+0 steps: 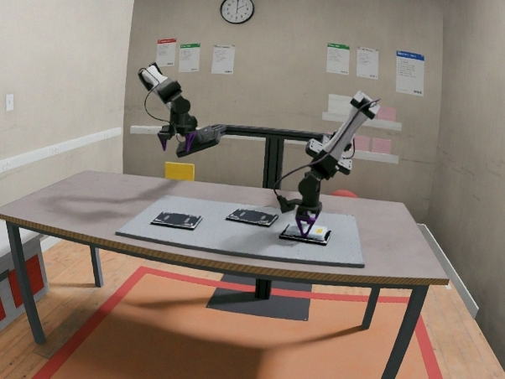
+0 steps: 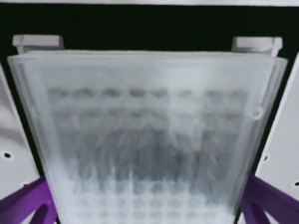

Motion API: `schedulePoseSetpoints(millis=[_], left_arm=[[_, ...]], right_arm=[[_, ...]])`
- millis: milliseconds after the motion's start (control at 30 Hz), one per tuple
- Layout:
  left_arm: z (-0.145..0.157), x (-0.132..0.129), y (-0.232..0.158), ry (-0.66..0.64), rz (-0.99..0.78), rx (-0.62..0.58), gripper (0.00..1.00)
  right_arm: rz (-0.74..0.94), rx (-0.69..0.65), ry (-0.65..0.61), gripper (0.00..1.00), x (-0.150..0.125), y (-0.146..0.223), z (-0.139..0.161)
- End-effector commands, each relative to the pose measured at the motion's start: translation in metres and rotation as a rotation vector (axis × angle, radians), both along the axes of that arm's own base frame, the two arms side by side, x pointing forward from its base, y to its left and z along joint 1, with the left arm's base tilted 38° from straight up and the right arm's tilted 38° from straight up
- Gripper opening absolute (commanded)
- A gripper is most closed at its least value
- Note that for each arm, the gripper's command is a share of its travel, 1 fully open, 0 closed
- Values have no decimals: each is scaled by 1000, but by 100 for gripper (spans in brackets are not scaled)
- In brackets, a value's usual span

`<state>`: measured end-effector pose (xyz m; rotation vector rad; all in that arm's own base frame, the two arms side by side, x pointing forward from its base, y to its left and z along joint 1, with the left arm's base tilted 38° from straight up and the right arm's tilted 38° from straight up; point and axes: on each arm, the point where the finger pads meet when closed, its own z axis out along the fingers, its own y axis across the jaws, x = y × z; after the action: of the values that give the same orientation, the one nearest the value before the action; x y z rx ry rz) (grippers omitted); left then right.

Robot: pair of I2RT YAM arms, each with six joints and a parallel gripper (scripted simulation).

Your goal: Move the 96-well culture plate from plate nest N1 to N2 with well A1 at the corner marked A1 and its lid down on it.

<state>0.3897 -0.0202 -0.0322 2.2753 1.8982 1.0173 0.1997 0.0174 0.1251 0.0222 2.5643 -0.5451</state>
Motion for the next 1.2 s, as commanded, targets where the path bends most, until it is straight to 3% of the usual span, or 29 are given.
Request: schedulePoseSetpoints(millis=[0,1167], left_arm=[[3,2,-2,-11,-5,-5,100],[2,1,-2,-11,-5,-5,100]], right_arm=[[8,1,-3,100,0,1,2],[8,1,-3,100,0,1,2]])
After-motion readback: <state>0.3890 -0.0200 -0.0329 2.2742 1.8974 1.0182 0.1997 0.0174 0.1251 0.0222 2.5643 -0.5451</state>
